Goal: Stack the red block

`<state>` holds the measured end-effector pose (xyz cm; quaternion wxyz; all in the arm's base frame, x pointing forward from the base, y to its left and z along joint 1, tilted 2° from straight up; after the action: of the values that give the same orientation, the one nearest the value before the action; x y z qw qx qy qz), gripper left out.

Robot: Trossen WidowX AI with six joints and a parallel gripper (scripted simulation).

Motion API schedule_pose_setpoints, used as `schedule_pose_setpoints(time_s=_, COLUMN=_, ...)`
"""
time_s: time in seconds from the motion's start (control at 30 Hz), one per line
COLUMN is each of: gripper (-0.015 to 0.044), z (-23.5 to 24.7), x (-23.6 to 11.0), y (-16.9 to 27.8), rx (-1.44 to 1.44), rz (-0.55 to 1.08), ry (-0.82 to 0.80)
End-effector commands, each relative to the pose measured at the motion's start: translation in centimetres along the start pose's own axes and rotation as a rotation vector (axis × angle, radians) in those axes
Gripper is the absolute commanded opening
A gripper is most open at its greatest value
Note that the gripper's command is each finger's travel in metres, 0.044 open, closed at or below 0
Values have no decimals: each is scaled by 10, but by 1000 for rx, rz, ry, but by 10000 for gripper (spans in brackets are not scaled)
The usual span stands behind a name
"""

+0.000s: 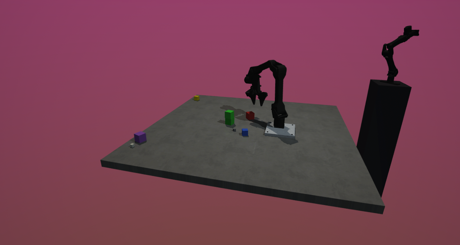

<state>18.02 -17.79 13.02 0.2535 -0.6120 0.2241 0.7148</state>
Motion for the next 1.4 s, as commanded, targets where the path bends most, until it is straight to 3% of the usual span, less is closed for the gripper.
schedule_pose_setpoints(time_s=0.0, gripper=440, z=-8, x=-20, y=-33, rx=84, rz=-22, ry=105)
schedule_pose_setpoints(time_s=0.4, gripper=440, z=-10, x=-26, y=-50, rx=125, rz=-43, ry=152)
schedule_pose_setpoints(time_s=0.77, gripper=440, z=-19, x=30, y=-52, rx=125, rz=-43, ry=152)
schedule_pose_setpoints(time_s=1.37, gripper=440, z=-21, x=46, y=-52, rx=125, rz=-43, ry=152)
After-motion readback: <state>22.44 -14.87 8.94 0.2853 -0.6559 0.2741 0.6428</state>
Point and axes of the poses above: the point midway between the two fingers, 35 mm back from their tips, its own x axis out along the fingers, its own z axis across the jaws, y = z × x, the point moved 2 cm from there along -x, back along the fingers, and after that the axes turned 7 degrees about -x, right-handed, at the moved point
